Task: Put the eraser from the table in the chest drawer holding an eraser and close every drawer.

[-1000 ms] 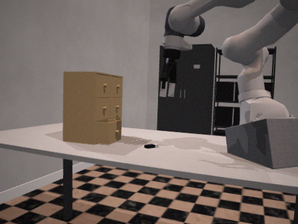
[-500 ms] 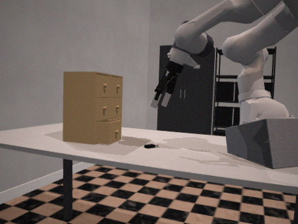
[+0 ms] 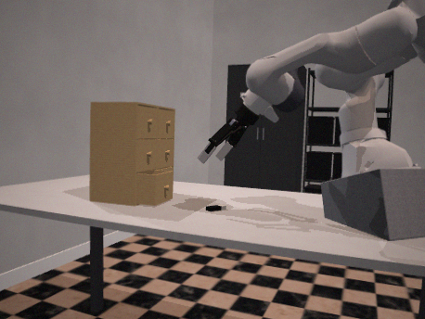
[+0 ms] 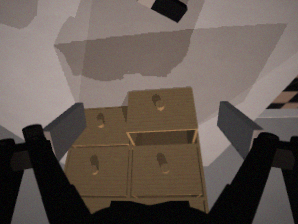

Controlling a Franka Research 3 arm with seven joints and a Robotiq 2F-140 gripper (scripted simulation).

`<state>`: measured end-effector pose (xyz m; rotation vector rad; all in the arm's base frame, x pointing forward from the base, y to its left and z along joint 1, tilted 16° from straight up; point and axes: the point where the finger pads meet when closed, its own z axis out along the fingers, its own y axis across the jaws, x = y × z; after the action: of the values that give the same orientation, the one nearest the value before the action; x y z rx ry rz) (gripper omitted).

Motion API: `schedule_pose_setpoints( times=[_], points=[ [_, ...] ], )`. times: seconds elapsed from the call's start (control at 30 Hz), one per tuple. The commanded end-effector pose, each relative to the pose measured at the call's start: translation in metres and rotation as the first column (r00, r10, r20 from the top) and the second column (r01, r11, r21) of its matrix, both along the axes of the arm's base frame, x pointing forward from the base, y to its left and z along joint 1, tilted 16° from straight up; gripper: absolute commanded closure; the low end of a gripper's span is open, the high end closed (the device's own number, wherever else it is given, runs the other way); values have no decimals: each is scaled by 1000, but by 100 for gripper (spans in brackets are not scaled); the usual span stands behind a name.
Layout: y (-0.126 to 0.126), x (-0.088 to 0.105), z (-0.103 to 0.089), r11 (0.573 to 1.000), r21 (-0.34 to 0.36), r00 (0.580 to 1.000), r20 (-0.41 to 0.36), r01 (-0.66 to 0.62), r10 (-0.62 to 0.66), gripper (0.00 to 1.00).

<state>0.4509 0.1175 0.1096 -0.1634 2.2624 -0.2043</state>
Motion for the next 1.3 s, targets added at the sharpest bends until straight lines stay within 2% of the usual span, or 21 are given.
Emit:
schedule_pose_setpoints(
  times=[0.0,0.3,0.33,1.07,1.27],
  points=[
    [4,10,-2,994,-15,991,75,-110,111,0],
    [4,12,-4,993,-14,989,91,-113,114,0],
    [4,12,-4,993,-14,989,91,-113,114,100],
    [4,12,-4,993,-14,989,91,-113,114,100],
    [3,20,-11,993,-14,989,91,-113,114,100]
  ],
)
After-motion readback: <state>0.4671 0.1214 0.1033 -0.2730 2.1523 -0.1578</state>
